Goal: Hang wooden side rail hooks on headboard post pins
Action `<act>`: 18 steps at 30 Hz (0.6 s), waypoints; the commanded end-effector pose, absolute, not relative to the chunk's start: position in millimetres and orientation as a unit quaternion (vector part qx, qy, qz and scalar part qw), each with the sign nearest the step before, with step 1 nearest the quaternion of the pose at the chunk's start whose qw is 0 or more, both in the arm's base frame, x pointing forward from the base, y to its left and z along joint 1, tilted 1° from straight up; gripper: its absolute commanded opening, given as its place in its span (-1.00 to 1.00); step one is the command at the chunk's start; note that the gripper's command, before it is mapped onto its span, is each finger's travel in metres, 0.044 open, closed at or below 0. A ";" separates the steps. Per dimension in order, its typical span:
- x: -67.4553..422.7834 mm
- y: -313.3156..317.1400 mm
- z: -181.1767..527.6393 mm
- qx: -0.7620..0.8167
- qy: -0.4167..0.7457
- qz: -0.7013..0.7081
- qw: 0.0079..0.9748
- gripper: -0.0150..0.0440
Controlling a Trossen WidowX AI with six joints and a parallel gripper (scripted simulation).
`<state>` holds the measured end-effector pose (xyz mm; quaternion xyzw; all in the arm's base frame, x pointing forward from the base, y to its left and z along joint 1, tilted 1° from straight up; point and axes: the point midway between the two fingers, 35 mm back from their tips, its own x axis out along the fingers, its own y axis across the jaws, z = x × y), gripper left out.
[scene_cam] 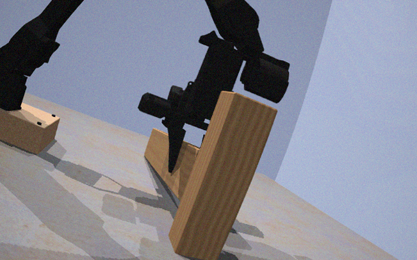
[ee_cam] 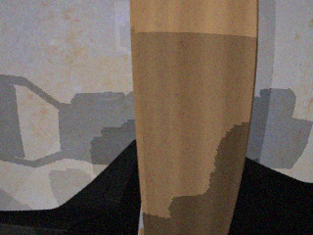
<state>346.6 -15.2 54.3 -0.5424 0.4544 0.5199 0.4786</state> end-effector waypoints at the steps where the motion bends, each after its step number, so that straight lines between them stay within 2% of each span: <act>1: 346.9 -17.4 56.2 -0.545 0.454 0.517 0.479 -0.49; 18: 347.9 -19.2 58.2 -0.545 0.454 0.517 0.479 -0.49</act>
